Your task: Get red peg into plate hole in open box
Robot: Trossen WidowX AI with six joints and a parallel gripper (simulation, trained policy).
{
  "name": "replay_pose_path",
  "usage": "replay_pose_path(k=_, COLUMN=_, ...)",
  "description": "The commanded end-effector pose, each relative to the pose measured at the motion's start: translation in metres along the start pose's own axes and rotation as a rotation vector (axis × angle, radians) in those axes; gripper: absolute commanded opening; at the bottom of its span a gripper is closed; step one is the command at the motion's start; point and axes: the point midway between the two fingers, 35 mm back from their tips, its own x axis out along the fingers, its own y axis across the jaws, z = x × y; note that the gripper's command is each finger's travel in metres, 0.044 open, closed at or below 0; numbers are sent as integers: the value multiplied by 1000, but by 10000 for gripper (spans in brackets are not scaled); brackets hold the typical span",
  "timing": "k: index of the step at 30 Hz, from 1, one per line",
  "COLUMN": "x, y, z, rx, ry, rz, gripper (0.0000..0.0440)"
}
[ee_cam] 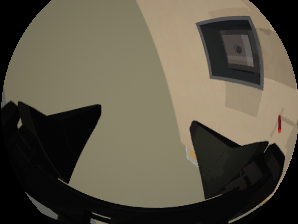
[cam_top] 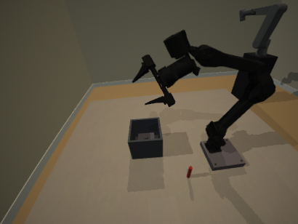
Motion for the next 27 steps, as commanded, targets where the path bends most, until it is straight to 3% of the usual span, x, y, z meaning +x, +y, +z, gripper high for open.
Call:
replay_pose_path(k=1, x=9, y=-24, z=-9, rx=7, ry=28, rz=-99, gripper=439)
replay_pose_path(k=14, x=15, y=-112, z=-38, rx=-46, ry=102, rz=-443, gripper=437)
replay_pose_path(k=27, x=0, y=-201, z=-46, rx=-167, ry=107, rz=-800, gripper=438)
